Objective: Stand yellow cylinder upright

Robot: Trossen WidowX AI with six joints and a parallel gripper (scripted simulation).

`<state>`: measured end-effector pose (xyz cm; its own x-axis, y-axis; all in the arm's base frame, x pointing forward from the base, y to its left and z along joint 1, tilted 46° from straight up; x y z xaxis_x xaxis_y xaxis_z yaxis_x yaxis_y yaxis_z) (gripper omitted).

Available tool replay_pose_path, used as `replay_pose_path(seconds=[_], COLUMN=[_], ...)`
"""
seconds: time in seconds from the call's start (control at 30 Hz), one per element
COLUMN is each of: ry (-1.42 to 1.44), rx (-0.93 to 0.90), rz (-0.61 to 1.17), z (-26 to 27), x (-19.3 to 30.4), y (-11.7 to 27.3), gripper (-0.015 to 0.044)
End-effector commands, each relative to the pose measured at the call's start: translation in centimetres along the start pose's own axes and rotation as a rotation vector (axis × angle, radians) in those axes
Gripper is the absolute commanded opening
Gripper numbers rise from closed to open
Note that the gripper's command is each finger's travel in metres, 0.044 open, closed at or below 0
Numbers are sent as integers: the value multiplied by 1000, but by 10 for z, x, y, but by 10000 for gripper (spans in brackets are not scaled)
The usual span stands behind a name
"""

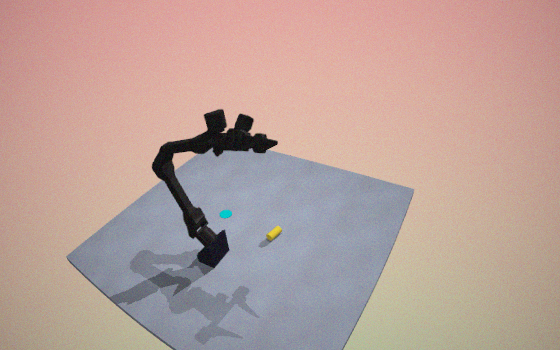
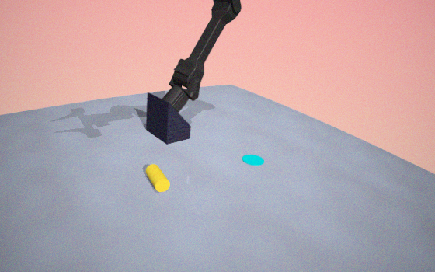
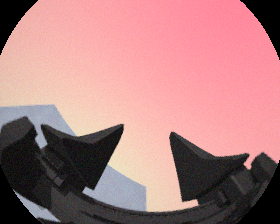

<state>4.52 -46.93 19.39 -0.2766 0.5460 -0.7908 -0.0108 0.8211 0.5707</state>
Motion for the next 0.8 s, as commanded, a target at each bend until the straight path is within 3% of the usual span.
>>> replay_pose_path(seconds=[0.0,0.77], ry=[53,301], rx=[-82,-523], rz=[77,517], z=[24,147], x=[13,106], y=[-12,-22], gripper=[309,309])
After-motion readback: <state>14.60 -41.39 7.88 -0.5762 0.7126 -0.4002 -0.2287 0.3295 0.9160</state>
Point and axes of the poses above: the point midway between the two fingers, 35 mm back from their tips, its own y axis back along the fingers, its own z axis across the jaws, x = y × z, the point moved 6 cm from there along y, back along the fingers, and after that the axes turned 15 degrees about -y, right-handed, at the moved point
